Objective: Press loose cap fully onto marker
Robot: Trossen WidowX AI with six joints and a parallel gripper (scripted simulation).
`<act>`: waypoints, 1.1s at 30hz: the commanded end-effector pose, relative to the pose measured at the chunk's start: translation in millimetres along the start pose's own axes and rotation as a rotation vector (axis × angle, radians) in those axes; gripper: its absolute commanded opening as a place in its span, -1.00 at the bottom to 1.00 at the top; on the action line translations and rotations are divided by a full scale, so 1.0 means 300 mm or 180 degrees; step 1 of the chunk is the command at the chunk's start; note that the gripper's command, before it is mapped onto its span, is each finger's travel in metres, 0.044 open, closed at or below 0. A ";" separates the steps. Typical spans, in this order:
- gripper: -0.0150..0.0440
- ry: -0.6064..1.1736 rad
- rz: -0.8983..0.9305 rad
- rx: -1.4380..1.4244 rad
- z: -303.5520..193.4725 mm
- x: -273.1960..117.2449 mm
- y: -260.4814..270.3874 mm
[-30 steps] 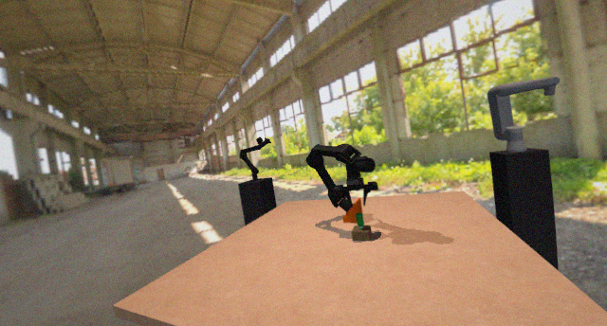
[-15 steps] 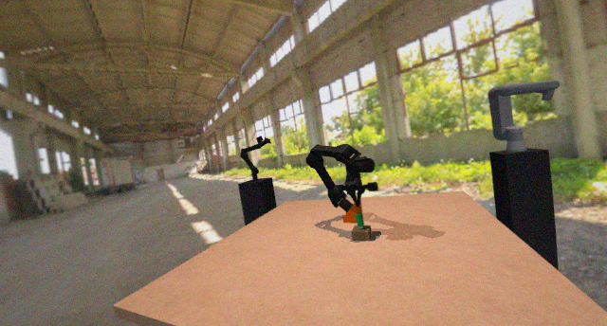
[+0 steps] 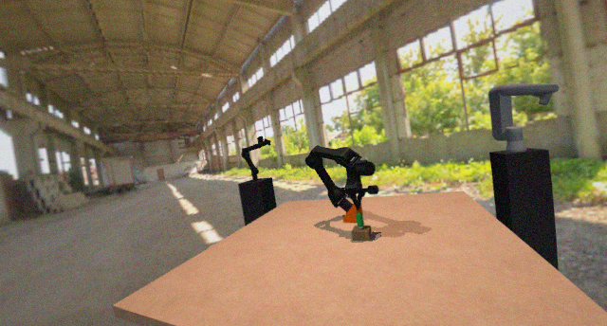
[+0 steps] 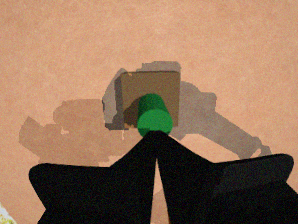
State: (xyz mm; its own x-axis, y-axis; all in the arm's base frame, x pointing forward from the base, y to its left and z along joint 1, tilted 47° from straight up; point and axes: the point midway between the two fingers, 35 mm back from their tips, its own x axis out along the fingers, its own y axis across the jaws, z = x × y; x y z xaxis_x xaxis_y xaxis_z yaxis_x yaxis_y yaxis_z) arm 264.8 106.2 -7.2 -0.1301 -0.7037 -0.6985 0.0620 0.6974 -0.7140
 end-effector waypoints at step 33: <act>-0.49 -0.0127 0.0048 -0.0195 0.000 -0.228 0.003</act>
State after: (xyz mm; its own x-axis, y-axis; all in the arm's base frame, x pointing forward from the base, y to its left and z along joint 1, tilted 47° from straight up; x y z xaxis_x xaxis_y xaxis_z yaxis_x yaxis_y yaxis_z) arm 275.3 142.0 26.2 -0.0894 -0.6966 -0.7118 0.0169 0.7135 -0.7004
